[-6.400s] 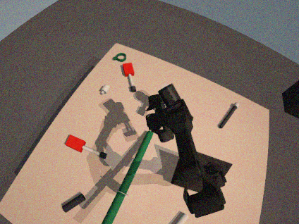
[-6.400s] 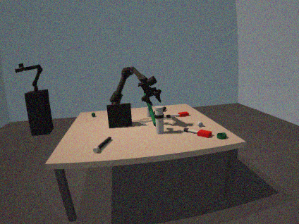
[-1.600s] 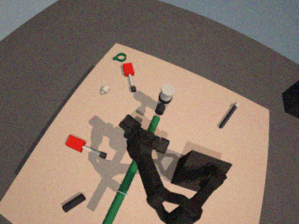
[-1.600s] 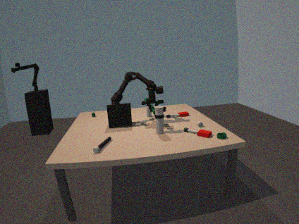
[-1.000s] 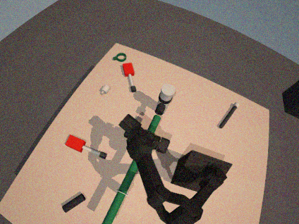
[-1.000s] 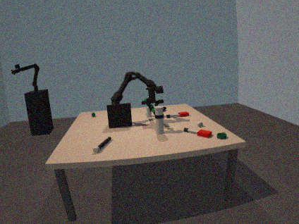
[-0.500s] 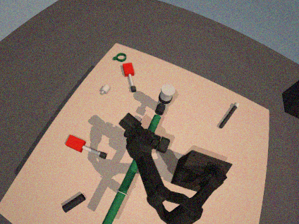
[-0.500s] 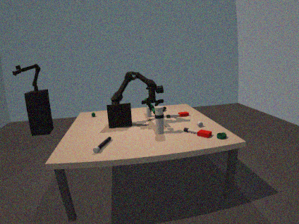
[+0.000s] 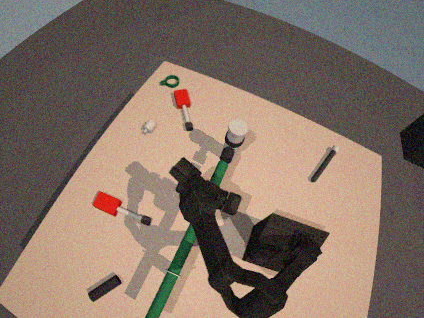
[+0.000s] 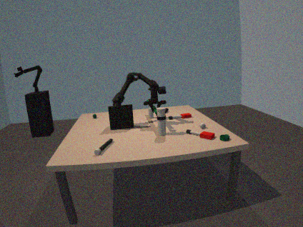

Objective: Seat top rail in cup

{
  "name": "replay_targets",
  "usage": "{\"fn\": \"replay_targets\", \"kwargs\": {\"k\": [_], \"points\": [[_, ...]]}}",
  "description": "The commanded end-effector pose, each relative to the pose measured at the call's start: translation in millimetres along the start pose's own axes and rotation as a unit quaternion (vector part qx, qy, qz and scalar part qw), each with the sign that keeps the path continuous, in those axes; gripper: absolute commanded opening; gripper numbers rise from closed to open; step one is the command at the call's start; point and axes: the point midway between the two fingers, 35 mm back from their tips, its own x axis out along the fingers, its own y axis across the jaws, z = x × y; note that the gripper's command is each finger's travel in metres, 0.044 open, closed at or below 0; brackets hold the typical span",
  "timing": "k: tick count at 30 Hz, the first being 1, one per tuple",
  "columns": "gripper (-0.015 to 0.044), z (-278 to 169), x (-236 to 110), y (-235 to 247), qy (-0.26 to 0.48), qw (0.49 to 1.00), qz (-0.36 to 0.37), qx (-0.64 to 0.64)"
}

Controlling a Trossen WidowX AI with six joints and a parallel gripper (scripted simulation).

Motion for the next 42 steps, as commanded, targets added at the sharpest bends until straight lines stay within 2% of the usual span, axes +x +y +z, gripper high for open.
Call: {"fn": "replay_targets", "kwargs": {"k": [1,42], "points": [[0.0,-9,-1,-1,0.005,1.0,-0.004,0.003],[0.0,-20,6,1,0.001,1.0,0.0,0.0]]}}
